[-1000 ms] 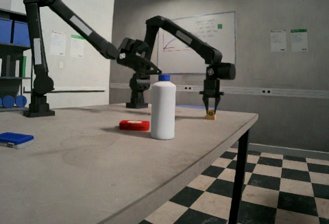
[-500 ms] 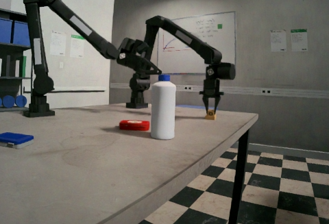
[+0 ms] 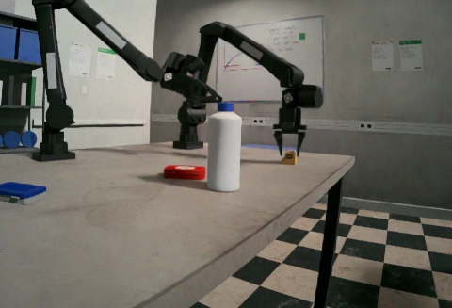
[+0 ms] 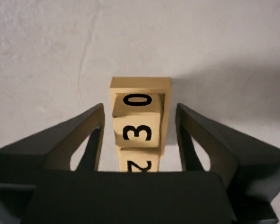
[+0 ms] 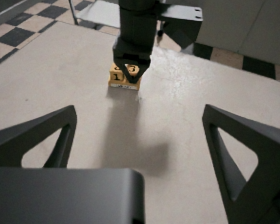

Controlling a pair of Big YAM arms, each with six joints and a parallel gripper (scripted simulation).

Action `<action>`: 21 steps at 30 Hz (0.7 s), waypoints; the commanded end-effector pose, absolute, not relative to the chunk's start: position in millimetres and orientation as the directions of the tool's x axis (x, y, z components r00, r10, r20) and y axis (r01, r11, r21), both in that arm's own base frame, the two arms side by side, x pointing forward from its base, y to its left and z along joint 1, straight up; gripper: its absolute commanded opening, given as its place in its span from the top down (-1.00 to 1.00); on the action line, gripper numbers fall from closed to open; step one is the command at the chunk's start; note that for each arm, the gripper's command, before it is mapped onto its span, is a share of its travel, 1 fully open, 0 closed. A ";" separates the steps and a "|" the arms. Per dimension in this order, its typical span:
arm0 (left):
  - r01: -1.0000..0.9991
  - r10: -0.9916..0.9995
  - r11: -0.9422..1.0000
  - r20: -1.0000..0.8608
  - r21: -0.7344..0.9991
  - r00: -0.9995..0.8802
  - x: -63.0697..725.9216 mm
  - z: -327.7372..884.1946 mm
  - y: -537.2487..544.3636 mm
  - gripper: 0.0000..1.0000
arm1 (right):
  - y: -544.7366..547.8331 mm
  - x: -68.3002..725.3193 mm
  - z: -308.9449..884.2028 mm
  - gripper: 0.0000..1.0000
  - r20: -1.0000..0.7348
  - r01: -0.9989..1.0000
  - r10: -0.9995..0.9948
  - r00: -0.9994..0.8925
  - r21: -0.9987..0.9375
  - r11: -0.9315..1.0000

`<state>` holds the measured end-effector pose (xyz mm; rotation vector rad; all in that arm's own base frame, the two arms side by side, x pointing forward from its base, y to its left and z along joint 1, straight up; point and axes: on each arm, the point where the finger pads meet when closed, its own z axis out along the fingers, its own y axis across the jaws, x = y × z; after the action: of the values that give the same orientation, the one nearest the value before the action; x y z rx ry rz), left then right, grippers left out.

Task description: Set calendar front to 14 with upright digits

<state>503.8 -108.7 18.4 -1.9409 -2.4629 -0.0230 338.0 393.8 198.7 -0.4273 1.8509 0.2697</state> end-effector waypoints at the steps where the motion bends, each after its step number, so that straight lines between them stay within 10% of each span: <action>1: 0.970 0.972 0.236 -0.013 0.059 -0.235 509.0 54.1 -117.4 -0.07 | 402.6 343.1 217.0 -1.00 -0.958 -0.415 -0.114 -0.263 0.006 0.910; 21: 0.968 0.972 0.233 -0.026 0.089 -0.232 522.6 134.5 -114.3 -0.28 | 402.6 343.1 217.0 -1.00 -0.958 -0.415 -0.114 -0.263 0.006 0.910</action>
<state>500.0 -110.7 66.0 -1.9334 -2.4585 -0.0169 338.0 393.8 198.7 -0.4273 1.8509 0.2697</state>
